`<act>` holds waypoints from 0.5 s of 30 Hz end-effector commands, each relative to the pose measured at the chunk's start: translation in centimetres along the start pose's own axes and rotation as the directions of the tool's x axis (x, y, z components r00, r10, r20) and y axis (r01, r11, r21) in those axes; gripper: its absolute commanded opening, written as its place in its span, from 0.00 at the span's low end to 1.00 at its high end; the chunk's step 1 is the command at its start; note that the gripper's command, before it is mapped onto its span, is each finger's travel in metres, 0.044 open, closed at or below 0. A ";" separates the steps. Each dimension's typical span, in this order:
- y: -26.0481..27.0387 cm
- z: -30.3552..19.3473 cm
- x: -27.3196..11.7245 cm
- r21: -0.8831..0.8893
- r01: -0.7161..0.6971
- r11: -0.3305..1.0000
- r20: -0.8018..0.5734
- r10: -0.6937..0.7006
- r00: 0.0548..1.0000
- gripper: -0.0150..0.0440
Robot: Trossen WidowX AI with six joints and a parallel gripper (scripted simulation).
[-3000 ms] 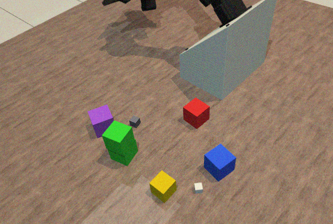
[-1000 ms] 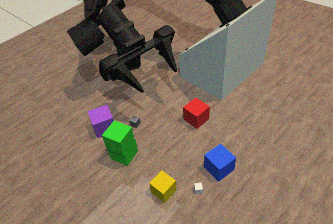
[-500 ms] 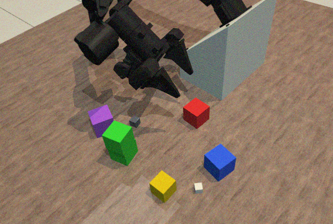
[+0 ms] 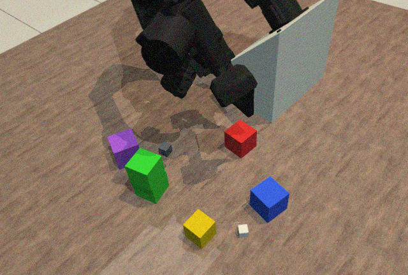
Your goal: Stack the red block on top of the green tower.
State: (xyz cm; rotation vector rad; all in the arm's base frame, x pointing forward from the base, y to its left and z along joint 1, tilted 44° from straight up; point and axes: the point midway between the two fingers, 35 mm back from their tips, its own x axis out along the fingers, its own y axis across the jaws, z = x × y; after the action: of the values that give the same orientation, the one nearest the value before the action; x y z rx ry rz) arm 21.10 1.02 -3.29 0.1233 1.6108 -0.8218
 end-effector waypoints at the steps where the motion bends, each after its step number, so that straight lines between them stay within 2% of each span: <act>1: 0.5 -0.5 0.0 -0.126 0.085 0.988 0.086 -0.075 0.994 1.00; 11: 2.0 -1.4 -0.9 -0.357 0.329 0.875 0.366 -0.193 0.911 1.00; 15: 2.2 -1.4 -1.0 -0.368 0.345 0.864 0.385 -0.196 0.902 1.00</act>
State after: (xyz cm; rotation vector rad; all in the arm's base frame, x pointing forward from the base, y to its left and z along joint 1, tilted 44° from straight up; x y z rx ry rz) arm 21.05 3.70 -3.42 -0.5103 1.4748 -0.6472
